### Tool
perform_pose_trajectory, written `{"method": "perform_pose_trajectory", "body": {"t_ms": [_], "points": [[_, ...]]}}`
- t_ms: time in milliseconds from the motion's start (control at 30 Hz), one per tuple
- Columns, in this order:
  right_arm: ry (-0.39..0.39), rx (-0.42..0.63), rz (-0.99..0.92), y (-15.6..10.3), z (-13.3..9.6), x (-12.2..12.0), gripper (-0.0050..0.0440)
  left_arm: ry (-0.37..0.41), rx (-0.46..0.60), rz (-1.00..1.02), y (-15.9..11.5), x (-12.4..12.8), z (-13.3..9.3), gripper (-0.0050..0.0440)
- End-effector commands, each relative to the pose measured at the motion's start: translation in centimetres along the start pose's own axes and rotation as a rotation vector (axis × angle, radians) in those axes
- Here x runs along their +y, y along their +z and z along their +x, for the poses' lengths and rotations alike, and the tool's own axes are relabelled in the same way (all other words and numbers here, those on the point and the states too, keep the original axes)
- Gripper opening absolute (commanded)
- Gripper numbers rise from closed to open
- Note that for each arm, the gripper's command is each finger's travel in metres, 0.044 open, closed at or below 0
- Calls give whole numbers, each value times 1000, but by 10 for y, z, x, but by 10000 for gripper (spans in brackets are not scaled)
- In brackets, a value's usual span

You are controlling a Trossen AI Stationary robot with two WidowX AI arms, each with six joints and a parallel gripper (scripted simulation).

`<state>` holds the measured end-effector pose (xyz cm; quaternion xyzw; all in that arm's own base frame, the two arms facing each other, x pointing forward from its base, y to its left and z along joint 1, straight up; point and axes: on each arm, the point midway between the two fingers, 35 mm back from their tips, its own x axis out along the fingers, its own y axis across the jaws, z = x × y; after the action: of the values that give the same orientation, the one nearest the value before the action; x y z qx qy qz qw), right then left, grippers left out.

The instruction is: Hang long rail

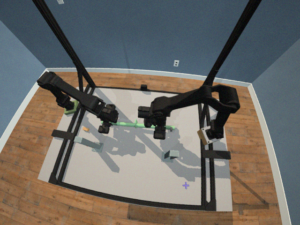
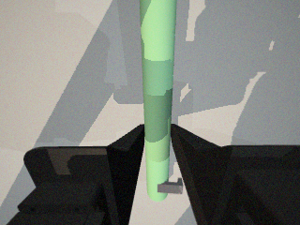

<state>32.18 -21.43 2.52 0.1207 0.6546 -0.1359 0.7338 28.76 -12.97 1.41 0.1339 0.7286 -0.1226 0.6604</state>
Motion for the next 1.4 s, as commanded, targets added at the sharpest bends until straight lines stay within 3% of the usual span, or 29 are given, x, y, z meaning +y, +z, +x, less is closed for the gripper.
{"method": "perform_pose_trajectory", "body": {"t_ms": [0, 533, 1067, 1367], "points": [[1, 8, -1, -1, 4, 0, 0, -2, -3, 0, 1, 0, -1, 0], [1, 9, -1, -1, 3, 0, 0, -2, -4, 0, 1, 0, -1, 0], [-2, 104, -1, 1, -39, -1, 0, 0, -104, 1, 0, 1, -6, 0], [-2, 105, -1, 1, -40, -1, 0, 0, -105, 1, 0, 1, -6, 0]]}}
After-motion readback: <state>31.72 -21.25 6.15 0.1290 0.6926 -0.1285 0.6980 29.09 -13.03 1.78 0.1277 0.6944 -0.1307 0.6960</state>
